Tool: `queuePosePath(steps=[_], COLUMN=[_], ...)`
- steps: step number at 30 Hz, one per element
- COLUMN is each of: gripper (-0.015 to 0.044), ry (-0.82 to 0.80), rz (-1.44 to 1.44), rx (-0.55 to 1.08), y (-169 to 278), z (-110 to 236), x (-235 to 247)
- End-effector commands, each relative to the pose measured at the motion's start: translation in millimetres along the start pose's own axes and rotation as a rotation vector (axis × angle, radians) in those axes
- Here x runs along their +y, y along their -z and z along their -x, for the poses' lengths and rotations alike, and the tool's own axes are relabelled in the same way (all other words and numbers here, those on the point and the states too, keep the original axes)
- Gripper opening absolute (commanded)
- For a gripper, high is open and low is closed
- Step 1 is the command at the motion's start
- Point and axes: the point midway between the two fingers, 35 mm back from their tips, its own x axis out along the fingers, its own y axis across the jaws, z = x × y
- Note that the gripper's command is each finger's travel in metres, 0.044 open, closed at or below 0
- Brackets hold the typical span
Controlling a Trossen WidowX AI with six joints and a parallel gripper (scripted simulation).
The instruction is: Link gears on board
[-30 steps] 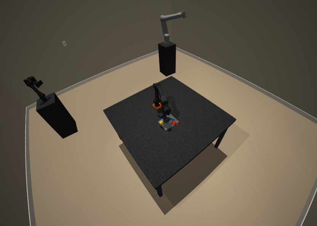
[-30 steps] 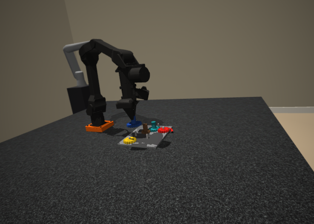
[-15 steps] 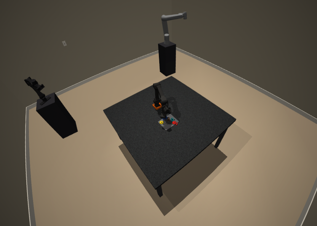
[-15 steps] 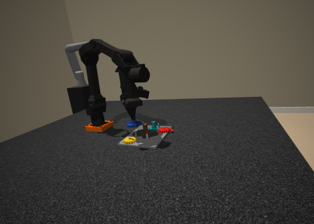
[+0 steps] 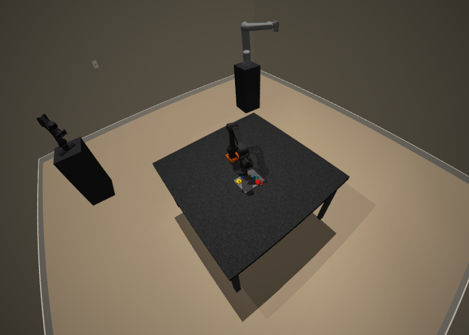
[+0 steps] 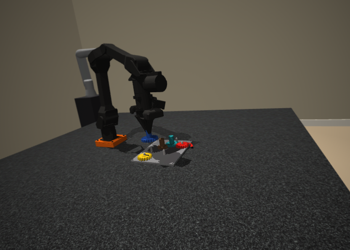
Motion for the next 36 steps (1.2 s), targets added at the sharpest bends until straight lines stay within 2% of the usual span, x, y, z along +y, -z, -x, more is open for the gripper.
queuePosePath(steps=[1,12,27,36], gripper=[0.0,0.0,0.0,0.0], ry=[-0.003,-0.003,-0.003,-0.003], rz=[0.079,0.141,-0.093,-0.14], rx=[-0.003,-0.003,-0.003,-0.003], y=[-1,0,0,0], z=[-6,-23,-46,-43], x=[1,0,1,0])
